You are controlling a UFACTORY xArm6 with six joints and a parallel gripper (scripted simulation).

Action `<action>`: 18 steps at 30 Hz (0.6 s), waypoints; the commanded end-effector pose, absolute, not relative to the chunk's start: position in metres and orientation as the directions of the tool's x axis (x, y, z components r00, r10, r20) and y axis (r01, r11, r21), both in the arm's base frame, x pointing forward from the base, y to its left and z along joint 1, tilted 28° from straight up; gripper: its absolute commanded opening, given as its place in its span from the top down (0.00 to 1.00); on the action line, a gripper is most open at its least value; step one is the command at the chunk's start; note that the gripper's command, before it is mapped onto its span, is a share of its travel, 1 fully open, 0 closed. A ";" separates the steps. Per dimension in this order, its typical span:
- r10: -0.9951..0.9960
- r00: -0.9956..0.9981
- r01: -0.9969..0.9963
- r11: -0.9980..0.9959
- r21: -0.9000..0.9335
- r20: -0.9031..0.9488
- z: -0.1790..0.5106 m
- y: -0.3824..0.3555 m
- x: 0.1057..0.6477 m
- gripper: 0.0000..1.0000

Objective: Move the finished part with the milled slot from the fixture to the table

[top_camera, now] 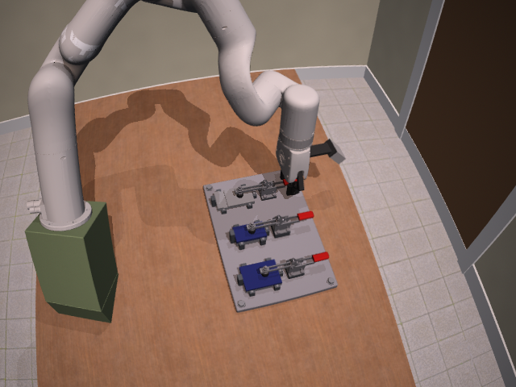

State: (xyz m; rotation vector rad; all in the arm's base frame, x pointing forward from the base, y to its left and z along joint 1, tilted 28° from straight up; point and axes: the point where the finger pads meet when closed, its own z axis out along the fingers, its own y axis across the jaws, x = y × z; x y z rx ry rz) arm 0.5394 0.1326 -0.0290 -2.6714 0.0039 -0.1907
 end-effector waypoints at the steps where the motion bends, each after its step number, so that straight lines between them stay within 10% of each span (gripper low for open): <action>1: -0.036 0.990 0.030 -0.894 -0.446 0.137 -0.028 0.132 0.541 0.53; 8: -0.036 0.990 0.030 -0.894 -0.446 0.137 -0.028 0.132 0.541 0.53; 9: -0.036 0.990 0.030 -0.894 -0.446 0.137 -0.028 0.132 0.541 1.00; 18: -0.036 0.990 0.030 -0.894 -0.446 0.137 -0.028 0.132 0.541 1.00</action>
